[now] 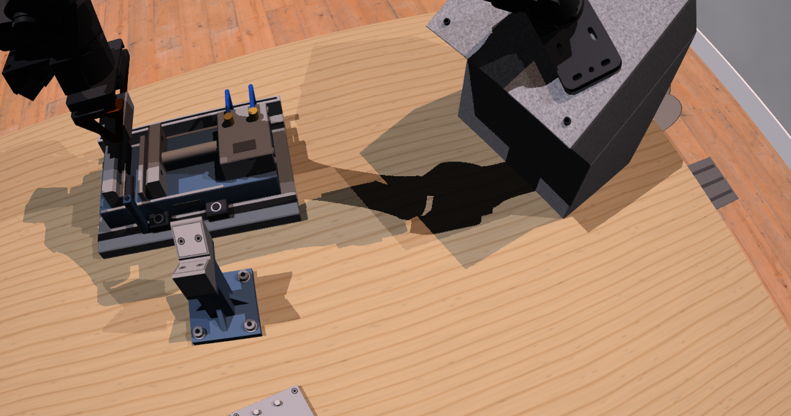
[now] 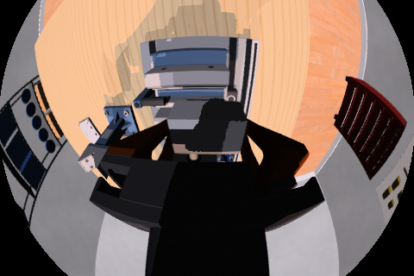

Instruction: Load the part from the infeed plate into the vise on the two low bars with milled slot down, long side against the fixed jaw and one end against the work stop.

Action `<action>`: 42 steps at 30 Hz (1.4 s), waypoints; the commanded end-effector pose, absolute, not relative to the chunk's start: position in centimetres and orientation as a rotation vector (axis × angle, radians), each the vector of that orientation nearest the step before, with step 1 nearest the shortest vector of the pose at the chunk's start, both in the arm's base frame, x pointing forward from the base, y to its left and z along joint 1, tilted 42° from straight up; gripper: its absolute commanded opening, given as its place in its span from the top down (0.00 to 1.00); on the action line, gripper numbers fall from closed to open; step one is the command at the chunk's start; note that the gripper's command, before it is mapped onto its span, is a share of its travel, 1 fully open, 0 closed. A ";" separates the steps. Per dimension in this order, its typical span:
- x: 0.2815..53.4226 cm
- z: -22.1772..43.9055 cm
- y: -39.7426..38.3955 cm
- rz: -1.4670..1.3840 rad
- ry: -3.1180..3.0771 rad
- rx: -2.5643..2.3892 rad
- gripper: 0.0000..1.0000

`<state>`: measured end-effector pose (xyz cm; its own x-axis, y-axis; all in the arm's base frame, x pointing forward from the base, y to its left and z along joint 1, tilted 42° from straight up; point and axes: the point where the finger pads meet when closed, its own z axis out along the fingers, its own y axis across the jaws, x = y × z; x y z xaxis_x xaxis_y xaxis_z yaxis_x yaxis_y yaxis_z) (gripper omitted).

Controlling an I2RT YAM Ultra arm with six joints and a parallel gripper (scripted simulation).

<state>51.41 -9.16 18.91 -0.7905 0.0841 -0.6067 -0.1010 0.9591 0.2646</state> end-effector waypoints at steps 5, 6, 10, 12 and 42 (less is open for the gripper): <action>51.6 21.0 -10.1 0.341 2.408 -0.002 1.00; 51.6 21.0 -10.1 0.341 2.408 -0.002 1.00; 51.6 21.0 -10.1 0.341 2.408 -0.002 1.00; 51.6 21.0 -10.1 0.341 2.408 -0.002 1.00; 51.3 20.4 -9.9 0.344 2.416 -0.002 1.00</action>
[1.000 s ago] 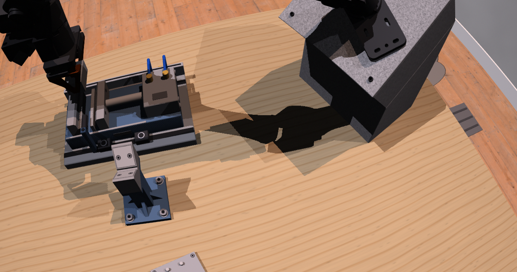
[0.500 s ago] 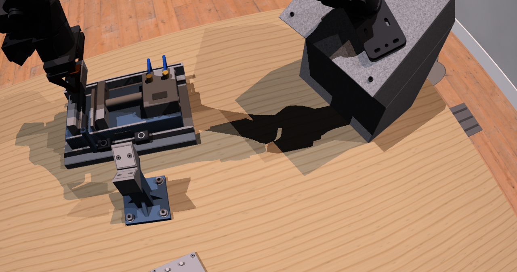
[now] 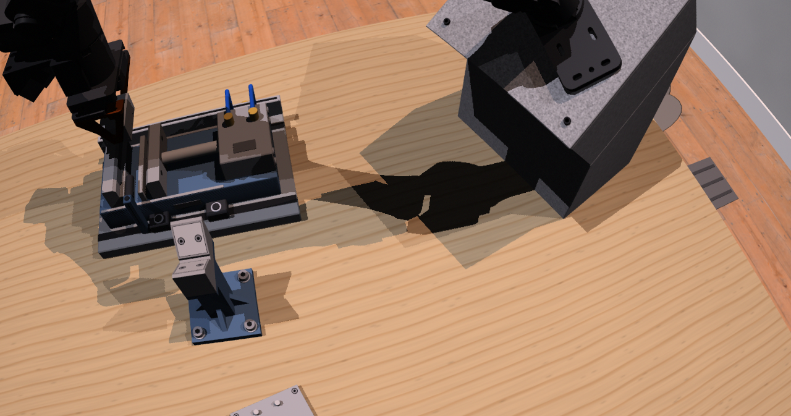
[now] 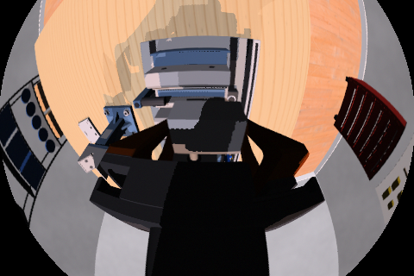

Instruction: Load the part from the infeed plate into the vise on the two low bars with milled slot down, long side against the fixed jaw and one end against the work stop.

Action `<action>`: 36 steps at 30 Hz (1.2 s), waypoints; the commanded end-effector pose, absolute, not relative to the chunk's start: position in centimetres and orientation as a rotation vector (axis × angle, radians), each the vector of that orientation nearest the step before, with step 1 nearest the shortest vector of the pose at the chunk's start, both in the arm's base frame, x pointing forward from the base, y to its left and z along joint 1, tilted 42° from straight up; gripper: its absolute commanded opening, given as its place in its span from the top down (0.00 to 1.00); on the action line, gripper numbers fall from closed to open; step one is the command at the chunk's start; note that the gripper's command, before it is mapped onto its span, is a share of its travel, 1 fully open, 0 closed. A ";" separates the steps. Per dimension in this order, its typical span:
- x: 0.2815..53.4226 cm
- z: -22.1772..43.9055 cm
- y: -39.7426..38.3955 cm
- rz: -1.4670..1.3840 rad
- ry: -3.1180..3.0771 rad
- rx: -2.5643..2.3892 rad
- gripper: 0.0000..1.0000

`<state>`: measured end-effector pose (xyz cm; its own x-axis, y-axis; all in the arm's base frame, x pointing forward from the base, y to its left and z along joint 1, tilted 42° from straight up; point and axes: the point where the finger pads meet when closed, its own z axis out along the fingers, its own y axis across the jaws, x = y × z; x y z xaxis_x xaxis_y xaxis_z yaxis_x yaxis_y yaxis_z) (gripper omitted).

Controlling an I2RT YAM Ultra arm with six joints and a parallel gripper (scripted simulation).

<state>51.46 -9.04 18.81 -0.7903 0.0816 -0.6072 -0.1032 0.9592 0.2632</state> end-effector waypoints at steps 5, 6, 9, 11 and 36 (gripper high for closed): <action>51.3 20.4 -9.6 0.345 2.417 -0.007 1.00; 51.4 20.5 -9.6 0.343 2.413 -0.009 1.00; 51.1 19.8 -9.7 0.349 2.429 -0.001 1.00; 51.1 19.8 -9.7 0.349 2.429 -0.001 1.00; 51.3 19.9 -9.4 0.343 2.420 -0.001 1.00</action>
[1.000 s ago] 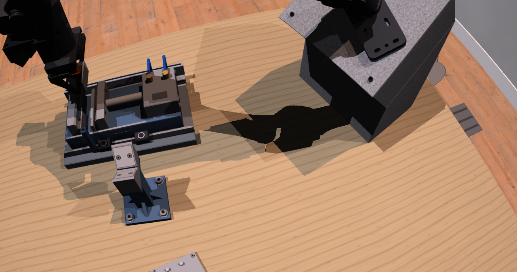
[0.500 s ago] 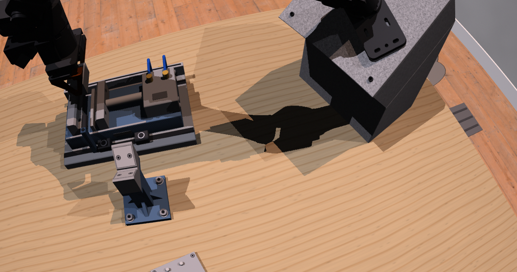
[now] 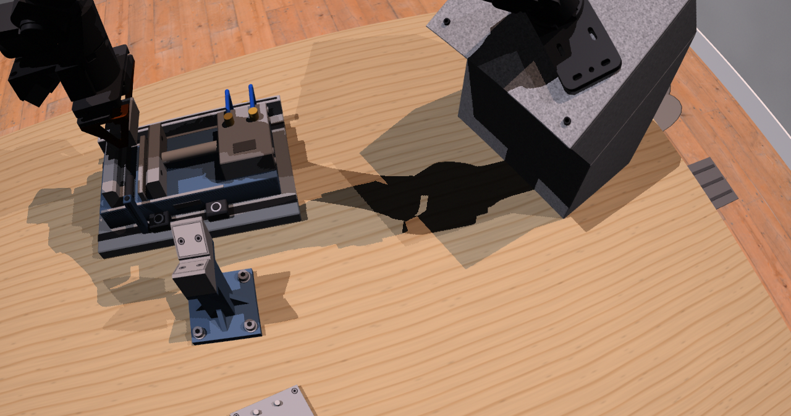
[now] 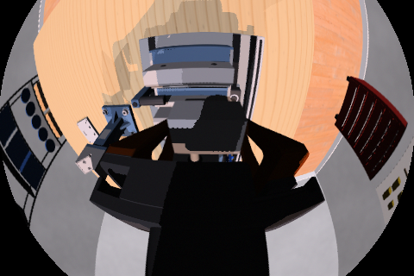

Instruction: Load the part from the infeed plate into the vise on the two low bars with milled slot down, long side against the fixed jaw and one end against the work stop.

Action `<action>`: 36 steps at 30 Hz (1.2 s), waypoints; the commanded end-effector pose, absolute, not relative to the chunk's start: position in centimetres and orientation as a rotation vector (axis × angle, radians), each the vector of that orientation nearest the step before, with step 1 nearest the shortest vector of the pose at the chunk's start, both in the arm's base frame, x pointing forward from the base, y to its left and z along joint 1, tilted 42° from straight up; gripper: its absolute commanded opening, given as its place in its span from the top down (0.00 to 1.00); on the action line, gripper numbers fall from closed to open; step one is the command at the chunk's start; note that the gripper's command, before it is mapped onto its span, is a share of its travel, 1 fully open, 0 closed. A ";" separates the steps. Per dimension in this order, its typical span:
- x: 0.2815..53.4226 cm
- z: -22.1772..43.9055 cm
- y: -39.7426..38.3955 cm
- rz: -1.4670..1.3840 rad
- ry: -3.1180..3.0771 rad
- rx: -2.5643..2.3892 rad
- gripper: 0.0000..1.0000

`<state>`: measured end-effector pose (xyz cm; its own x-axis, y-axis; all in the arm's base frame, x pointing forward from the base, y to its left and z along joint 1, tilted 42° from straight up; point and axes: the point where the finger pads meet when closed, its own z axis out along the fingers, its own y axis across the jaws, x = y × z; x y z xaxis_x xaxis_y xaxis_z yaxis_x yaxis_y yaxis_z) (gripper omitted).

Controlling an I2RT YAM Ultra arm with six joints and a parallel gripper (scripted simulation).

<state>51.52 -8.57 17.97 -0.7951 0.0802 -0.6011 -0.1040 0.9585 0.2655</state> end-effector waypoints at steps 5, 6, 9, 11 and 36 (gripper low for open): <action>51.4 19.9 -9.1 0.345 2.418 -0.008 1.00; 51.3 19.8 -9.1 0.346 2.420 -0.009 1.00; 51.3 19.8 -9.1 0.346 2.419 -0.008 1.00; 51.4 20.2 -9.4 0.339 2.411 -0.003 1.00; 51.2 19.7 -9.1 0.348 2.423 -0.005 1.00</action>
